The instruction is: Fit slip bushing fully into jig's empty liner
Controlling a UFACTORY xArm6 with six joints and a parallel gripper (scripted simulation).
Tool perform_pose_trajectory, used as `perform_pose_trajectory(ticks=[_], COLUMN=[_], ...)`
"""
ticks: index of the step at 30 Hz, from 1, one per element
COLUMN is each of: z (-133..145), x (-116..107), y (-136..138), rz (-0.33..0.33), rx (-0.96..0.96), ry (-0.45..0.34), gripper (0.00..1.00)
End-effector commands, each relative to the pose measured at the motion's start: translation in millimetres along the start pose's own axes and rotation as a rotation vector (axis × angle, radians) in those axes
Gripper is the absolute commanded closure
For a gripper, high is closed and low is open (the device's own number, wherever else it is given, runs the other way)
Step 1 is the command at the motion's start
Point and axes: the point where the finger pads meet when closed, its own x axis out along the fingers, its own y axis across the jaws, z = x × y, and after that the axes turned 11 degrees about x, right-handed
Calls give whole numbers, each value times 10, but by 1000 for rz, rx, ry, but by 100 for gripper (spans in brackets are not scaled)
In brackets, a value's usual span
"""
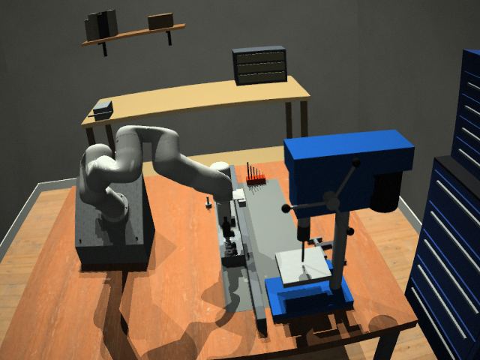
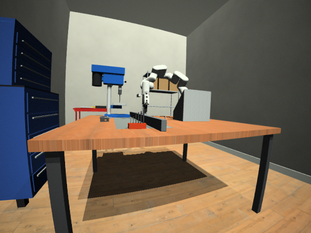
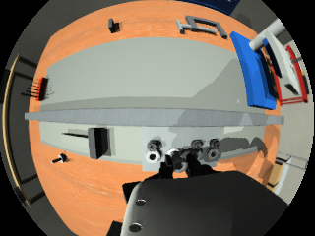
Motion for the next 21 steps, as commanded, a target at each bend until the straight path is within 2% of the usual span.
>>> perform_pose_trajectory(ticks=[1,21], z=[-14,-14], x=[-12,7], y=[-1,-1], rz=[-1,-1], rx=[1,1], ry=[3,3], gripper=[74,74])
